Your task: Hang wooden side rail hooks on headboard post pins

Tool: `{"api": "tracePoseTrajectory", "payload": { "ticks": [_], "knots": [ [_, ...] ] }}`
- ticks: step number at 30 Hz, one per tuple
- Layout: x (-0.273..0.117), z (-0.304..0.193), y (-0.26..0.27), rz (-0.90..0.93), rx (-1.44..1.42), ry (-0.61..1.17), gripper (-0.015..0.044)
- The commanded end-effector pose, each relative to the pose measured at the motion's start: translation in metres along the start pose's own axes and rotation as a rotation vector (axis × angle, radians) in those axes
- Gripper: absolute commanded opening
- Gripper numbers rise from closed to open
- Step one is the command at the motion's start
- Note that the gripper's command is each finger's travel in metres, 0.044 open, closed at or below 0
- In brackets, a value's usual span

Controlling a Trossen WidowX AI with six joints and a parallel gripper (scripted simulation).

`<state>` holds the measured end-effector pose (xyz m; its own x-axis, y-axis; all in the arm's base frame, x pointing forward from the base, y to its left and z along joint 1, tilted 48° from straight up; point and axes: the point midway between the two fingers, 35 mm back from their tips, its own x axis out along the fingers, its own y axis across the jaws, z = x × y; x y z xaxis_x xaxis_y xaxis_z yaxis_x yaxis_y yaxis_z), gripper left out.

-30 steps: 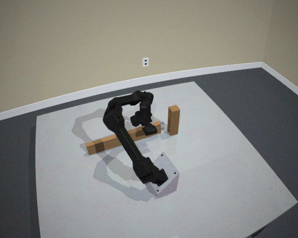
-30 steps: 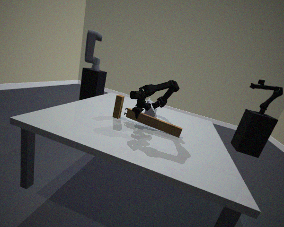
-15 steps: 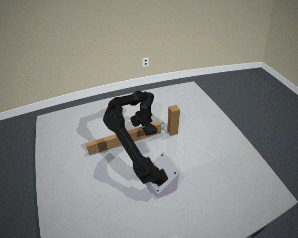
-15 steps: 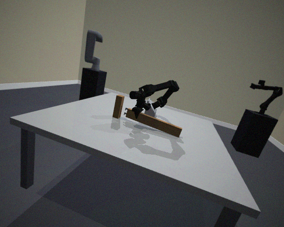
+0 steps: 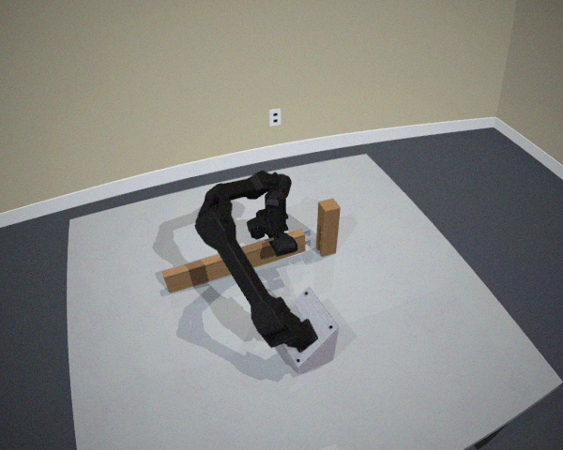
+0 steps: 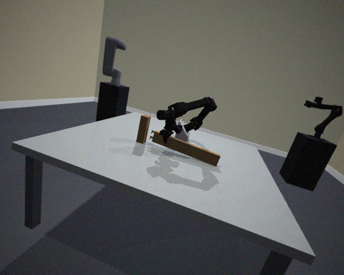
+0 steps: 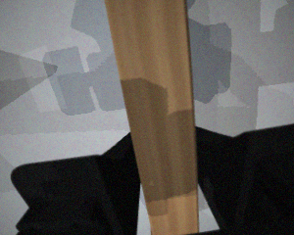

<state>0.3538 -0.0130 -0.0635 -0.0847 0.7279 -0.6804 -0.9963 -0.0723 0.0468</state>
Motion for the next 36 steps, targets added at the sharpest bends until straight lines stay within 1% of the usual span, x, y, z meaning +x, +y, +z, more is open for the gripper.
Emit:
{"api": "tracePoseTrajectory", "payload": {
  "ticks": [1, 36],
  "knots": [
    [-0.0027, -0.0036, 0.001, -0.007, 0.003, 0.003, 0.0],
    [-0.0023, -0.0071, 0.0005, -0.007, 0.003, 0.003, 0.0]
  ]
}}
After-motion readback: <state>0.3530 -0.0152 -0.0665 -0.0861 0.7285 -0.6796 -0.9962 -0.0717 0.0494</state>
